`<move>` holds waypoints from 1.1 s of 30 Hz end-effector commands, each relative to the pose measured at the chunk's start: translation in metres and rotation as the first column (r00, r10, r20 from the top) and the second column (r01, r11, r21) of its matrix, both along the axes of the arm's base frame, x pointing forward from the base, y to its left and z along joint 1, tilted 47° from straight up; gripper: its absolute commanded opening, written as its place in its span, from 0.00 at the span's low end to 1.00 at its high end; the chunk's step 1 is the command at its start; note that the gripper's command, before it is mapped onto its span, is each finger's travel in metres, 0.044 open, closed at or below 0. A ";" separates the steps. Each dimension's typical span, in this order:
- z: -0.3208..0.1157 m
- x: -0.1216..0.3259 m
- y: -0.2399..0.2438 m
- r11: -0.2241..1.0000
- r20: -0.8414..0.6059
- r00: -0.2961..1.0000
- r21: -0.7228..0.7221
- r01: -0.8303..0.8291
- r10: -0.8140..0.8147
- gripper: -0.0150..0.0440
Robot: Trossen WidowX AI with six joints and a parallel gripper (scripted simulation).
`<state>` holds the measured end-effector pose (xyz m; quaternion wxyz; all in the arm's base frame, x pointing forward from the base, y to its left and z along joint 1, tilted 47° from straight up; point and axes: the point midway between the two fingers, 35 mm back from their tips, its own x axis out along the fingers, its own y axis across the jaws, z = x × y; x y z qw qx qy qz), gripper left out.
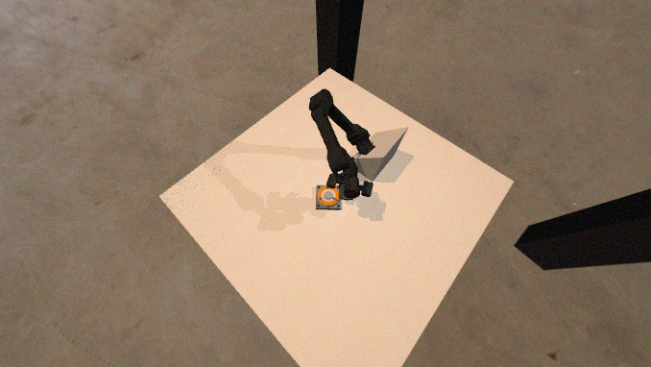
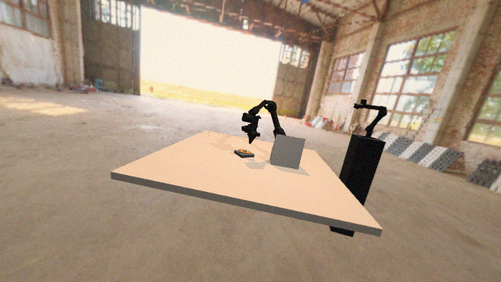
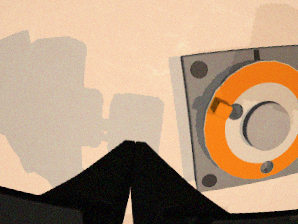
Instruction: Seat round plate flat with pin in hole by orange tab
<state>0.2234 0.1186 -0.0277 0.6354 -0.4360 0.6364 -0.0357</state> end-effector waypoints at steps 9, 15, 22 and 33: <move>0.009 0.019 -0.051 0.939 0.286 0.900 -0.005 0.345 -0.329 0.25; -0.011 0.026 -0.070 0.939 0.286 0.900 -0.004 0.345 -0.329 0.25; -0.024 0.029 -0.084 0.939 0.288 0.900 -0.007 0.345 -0.329 0.25; -0.027 0.039 -0.078 0.939 0.288 0.899 -0.006 0.345 -0.329 0.25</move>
